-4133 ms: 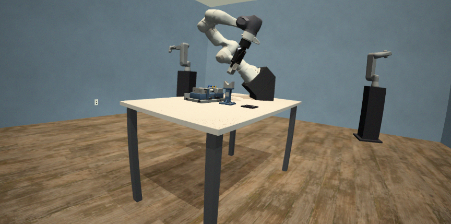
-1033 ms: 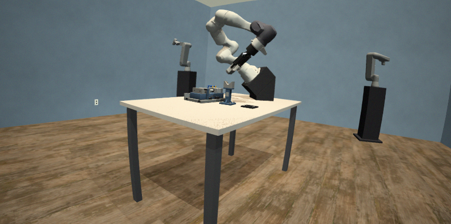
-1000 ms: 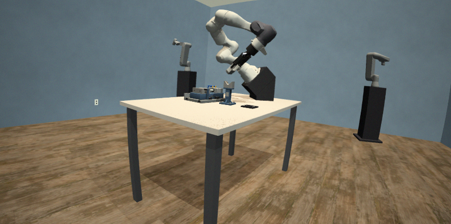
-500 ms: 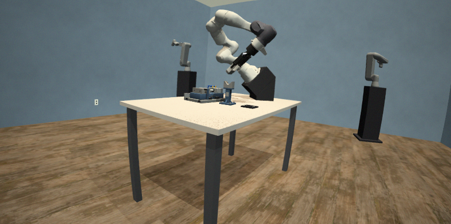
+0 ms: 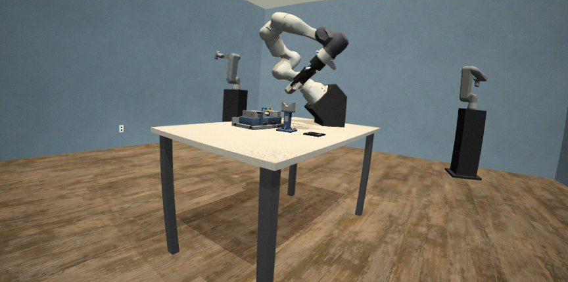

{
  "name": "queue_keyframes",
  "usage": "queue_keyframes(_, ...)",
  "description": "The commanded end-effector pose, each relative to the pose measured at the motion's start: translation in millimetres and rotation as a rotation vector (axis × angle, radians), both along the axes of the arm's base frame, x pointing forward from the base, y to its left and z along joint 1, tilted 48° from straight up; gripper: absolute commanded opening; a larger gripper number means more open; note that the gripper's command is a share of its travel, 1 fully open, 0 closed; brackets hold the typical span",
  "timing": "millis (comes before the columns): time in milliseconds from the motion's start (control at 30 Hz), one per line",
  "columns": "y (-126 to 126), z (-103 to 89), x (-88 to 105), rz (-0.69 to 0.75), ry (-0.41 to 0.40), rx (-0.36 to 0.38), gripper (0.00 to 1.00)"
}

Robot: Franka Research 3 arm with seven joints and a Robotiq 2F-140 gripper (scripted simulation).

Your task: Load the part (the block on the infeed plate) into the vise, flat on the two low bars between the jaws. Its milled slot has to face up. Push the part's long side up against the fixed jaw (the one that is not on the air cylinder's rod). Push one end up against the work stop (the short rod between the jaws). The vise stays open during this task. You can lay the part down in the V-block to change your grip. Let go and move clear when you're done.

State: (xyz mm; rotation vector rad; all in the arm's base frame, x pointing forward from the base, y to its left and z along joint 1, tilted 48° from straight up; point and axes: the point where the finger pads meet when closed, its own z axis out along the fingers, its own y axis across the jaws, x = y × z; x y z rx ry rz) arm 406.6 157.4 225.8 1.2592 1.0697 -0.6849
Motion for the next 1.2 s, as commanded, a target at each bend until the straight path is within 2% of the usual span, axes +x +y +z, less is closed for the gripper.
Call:
queue_keyframes(0,-2.0,-1.7,2.3,0.002,-0.006,0.0,0.0)
queue_keyframes(1167,-20.2,-22.6,16.7,0.002,-0.006,0.0,0.0)
